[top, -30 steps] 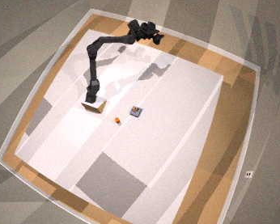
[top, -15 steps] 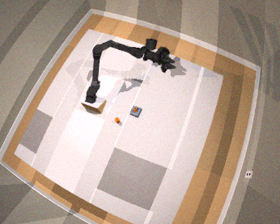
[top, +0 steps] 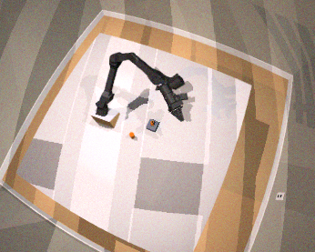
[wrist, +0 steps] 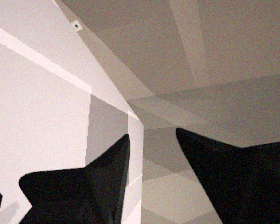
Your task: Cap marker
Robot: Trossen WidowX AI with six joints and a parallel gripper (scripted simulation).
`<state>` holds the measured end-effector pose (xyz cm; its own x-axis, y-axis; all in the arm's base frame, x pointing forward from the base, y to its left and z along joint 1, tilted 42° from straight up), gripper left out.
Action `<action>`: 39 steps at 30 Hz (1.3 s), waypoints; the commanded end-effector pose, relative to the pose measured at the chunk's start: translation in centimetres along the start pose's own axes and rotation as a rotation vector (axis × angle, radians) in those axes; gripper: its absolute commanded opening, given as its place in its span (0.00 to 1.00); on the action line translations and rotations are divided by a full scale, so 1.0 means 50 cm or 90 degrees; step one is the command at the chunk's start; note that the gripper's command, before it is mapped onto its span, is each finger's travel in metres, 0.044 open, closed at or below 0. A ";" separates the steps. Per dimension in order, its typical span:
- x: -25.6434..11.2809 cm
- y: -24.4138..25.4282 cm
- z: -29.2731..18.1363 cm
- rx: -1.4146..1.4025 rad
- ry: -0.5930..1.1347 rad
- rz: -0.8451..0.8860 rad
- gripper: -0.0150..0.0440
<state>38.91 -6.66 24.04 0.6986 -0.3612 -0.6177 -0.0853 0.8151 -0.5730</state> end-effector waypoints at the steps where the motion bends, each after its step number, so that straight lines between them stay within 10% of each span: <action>1: 0.045 0.005 -0.085 0.062 0.091 0.098 0.66; 19: 0.014 0.064 -0.511 0.816 0.654 0.605 0.66; 39: 0.038 0.159 -0.525 0.829 0.660 0.611 0.66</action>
<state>20.96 -13.44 4.98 0.0735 0.6537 -0.7532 0.7154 0.4916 0.4965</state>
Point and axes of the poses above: the point midway between the two fingers, 35 mm back from their tips, its own x axis out along the fingers, its own y axis across the jaws, z = x × y, the point moved 9 cm from there along -x, back along the fingers, and after that the axes turned 4 degrees about -x, right-handed, at the moved point
